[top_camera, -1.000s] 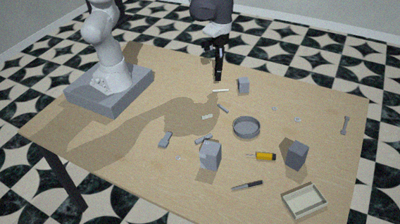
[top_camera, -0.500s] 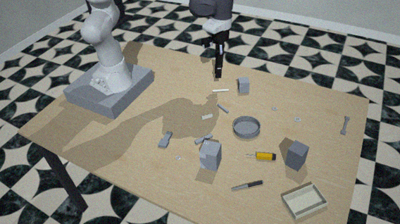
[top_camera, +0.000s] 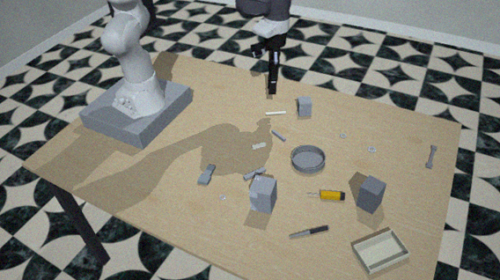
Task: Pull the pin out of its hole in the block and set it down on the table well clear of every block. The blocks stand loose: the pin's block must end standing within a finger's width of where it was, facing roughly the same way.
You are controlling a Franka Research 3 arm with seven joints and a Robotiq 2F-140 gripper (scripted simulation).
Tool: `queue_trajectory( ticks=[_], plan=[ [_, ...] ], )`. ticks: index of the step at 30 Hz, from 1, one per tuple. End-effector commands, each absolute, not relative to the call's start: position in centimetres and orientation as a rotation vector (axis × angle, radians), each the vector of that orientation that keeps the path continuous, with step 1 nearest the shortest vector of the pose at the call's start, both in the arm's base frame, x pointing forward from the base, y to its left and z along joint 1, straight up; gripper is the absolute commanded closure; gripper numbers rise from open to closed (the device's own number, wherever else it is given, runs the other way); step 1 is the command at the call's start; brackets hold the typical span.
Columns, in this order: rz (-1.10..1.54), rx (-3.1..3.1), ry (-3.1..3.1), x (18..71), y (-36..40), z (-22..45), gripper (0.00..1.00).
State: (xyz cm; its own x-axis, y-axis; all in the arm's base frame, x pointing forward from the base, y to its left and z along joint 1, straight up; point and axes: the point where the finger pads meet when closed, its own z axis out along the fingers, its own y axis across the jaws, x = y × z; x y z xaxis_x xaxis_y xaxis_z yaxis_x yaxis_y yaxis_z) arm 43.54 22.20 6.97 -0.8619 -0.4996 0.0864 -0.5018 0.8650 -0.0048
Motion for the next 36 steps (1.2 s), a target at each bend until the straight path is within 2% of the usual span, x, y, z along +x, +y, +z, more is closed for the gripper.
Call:
queue_trajectory(
  ticks=[1,36],
  plan=[
    [0.039,0.802,-2.948,43.46,22.14,7.09,0.72],
    [0.035,0.801,-2.948,43.52,22.25,7.92,0.72]
  ],
)
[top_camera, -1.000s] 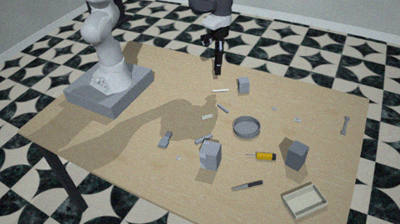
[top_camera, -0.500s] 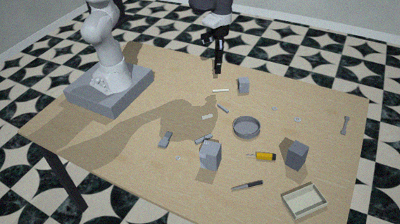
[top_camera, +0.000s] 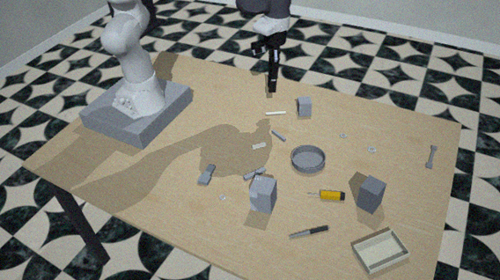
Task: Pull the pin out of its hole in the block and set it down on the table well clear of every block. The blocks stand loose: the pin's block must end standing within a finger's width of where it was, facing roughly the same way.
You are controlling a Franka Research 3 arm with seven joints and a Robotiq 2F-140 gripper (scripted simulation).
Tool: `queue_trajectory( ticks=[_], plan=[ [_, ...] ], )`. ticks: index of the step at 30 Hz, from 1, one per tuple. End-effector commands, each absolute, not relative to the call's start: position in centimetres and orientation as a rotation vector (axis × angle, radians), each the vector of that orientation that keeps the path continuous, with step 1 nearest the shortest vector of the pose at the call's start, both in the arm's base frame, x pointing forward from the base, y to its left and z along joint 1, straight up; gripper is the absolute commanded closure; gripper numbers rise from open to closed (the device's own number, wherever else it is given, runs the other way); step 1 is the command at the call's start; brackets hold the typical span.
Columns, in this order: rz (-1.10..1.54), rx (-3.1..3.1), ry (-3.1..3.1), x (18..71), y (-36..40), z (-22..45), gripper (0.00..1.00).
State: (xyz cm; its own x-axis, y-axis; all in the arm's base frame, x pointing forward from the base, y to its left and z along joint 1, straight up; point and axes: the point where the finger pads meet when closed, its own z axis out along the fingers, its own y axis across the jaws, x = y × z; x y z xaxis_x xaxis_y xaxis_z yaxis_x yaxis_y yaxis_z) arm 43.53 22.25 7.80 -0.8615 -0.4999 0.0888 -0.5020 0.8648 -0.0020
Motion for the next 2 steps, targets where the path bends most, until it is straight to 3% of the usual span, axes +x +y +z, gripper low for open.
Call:
queue_trajectory(
  ticks=[1,2],
  plan=[
    [0.035,0.801,-2.948,43.52,22.25,7.92,0.72],
    [0.035,0.801,-2.948,43.52,22.25,7.92,0.72]
  ],
)
